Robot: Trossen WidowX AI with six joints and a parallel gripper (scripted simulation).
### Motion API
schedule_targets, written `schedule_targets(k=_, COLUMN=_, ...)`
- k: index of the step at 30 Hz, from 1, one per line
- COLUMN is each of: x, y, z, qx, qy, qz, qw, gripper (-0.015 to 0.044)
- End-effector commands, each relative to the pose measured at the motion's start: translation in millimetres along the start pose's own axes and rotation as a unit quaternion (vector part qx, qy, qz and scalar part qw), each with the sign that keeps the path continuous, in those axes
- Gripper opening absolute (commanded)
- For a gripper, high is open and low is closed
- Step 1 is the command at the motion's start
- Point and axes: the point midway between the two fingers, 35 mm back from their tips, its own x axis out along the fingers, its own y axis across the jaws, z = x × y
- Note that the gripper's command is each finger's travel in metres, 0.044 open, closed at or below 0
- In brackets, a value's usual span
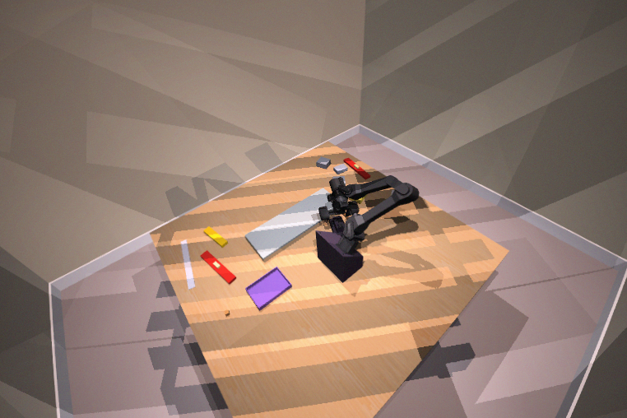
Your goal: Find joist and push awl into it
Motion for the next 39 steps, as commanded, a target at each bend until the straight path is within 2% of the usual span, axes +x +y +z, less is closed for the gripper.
schedule_targets(k=1, x=2.2, y=-2.7, z=-2.9, qx=-0.003, qy=0.005, qz=-0.008, qw=1.000, gripper=0.0440)
schedule_targets(k=39, x=50.8, y=-4.6, z=-15.2, qx=-0.004, qy=0.005, qz=-0.009, qw=1.000, gripper=0.0440)
